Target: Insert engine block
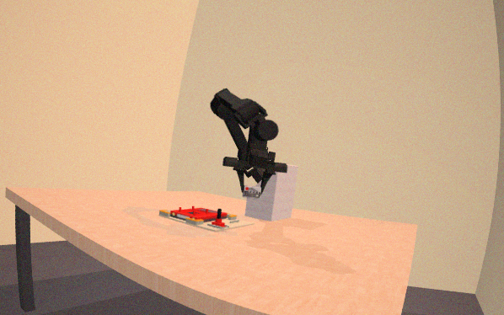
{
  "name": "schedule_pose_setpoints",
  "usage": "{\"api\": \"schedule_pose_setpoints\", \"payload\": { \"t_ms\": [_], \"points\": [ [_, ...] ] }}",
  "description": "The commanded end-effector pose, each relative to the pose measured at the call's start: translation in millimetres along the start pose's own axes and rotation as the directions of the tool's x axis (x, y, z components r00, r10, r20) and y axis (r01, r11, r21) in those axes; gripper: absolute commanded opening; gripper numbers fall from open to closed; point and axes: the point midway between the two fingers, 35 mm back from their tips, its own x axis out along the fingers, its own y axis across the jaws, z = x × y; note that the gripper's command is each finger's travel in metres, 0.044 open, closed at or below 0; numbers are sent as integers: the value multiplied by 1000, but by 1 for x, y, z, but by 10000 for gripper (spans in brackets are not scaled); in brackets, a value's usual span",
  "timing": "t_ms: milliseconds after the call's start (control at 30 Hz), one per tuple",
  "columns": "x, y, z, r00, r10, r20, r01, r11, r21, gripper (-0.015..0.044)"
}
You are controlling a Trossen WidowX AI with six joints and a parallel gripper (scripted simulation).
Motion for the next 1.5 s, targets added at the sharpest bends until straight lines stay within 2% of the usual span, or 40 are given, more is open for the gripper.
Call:
{"api": "schedule_pose_setpoints", "payload": {
  "t_ms": [0,167,400,867,1333,1467],
  "points": [
    [-2,0,0,1000,-8,26,8,1000,-7,0],
    [-2,1,-1,997,-6,74,6,1000,-7,0],
    [0,2,-7,964,3,267,0,1000,-10,0],
    [8,2,-21,758,4,652,6,1000,-12,0],
    [8,1,-23,742,0,670,9,1000,-11,0],
    [14,2,-23,704,5,710,5,1000,-13,0]
  ]
}}
